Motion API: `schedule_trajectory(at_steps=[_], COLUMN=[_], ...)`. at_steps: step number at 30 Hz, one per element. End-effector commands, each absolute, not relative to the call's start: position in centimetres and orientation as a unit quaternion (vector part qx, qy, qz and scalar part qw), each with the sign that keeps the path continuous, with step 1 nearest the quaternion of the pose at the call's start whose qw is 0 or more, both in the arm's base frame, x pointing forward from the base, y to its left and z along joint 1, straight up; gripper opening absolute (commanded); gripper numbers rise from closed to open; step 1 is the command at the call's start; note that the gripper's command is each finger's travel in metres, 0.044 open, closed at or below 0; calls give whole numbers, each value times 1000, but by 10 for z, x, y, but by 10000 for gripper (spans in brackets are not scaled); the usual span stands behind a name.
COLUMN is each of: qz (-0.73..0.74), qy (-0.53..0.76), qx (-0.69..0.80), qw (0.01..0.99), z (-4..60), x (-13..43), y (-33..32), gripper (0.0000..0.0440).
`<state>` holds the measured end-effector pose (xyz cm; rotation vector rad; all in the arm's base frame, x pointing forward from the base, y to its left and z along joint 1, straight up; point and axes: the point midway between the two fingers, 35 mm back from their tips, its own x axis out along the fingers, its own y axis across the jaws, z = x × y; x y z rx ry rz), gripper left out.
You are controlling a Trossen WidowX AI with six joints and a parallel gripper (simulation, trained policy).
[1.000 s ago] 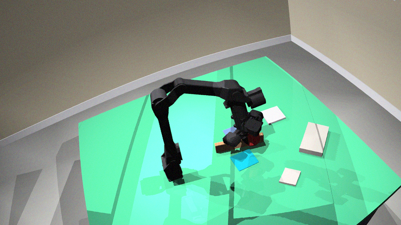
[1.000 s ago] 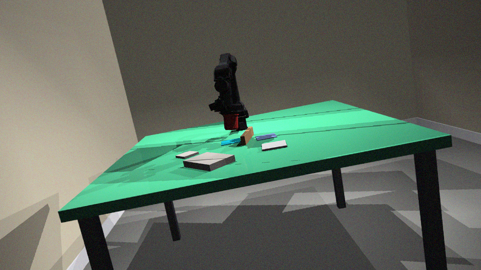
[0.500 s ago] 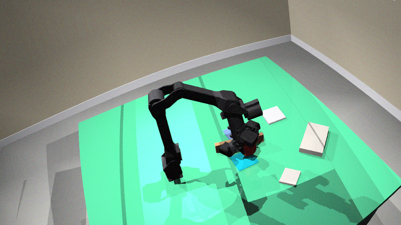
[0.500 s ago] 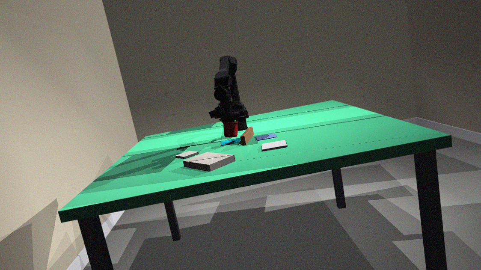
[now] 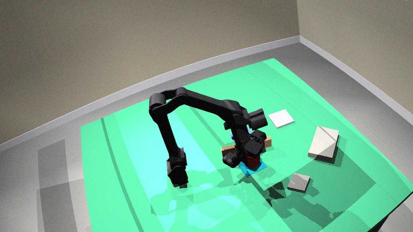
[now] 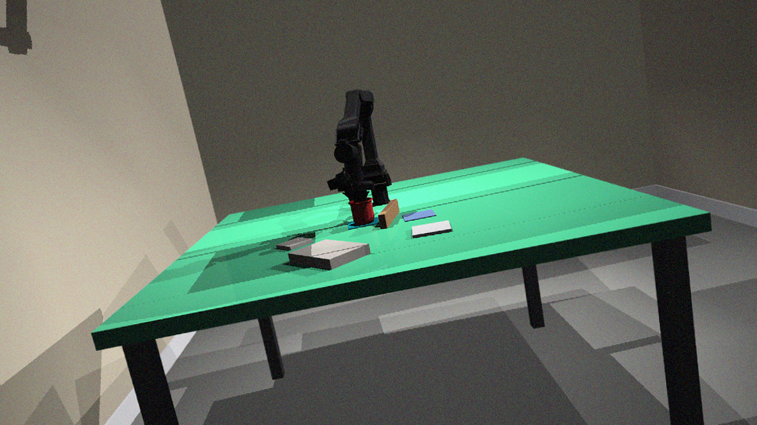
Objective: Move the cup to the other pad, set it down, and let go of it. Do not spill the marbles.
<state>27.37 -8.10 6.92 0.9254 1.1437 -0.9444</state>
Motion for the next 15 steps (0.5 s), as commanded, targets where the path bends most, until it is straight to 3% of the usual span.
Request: schedule_trajectory(at_steps=[1, 15], qz=[-406, -384], qy=[493, 466], qx=[414, 433], qw=[648, 669], z=[74, 94], x=[274, 264], y=[-81, -81], gripper=[146, 197])
